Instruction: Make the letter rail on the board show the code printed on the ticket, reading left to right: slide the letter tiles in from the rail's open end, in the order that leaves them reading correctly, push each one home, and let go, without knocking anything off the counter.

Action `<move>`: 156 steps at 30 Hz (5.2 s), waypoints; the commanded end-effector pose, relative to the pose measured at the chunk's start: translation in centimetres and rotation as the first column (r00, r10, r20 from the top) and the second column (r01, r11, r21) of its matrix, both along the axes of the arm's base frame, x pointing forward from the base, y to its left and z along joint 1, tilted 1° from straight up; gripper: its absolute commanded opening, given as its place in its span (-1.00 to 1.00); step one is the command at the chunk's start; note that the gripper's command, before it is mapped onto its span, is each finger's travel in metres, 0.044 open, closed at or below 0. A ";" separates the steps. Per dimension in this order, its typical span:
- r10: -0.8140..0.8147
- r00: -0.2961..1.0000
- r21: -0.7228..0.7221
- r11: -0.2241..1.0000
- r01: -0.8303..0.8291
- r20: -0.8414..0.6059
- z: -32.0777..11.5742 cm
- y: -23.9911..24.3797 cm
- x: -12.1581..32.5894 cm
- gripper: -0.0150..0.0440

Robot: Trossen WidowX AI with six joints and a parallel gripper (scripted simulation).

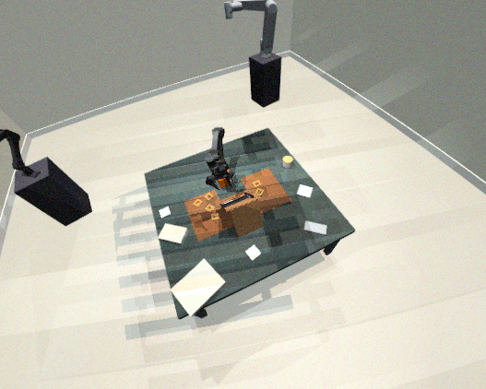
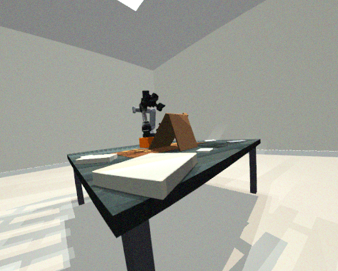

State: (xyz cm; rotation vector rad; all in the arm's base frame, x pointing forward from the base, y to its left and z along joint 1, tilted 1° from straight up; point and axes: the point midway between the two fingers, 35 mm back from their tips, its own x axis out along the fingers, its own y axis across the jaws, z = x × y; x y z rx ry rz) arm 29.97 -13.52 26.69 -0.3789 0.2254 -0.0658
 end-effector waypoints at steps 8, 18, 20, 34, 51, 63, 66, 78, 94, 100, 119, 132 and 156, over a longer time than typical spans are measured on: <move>-0.247 0.890 0.318 0.869 0.378 -0.383 -14.8 1.1 -11.0 1.00; -0.264 0.860 0.349 0.832 0.432 -0.436 -16.9 1.7 -12.5 1.00; -0.264 0.860 0.349 0.832 0.432 -0.436 -16.9 1.7 -12.5 1.00; 0.114 0.830 -0.036 0.987 -0.160 -0.546 -8.6 3.2 -8.8 1.00; 0.438 0.602 -0.319 0.563 -0.763 -0.668 -1.1 5.6 -5.6 1.00; 0.438 0.602 -0.319 0.563 -0.763 -0.668 -1.0 5.5 -5.7 1.00; 0.436 0.600 -0.318 0.561 -0.764 -0.671 -0.5 3.8 -6.5 1.00; 0.436 0.601 -0.319 0.562 -0.763 -0.670 -0.2 2.8 -7.0 1.00; 0.109 0.624 0.353 0.892 0.283 -0.774 -9.1 -5.0 -4.4 0.66; -0.040 0.532 0.407 0.597 0.691 -0.846 -12.8 -7.4 -4.1 0.66; -0.244 0.131 0.225 -0.411 0.883 -0.961 -22.0 -11.4 -4.2 0.66; -0.241 -0.065 0.127 -0.699 0.704 -0.968 -26.8 -12.0 -4.5 0.66; -0.241 -0.065 0.126 -0.699 0.704 -0.968 -30.2 -11.7 -4.3 0.66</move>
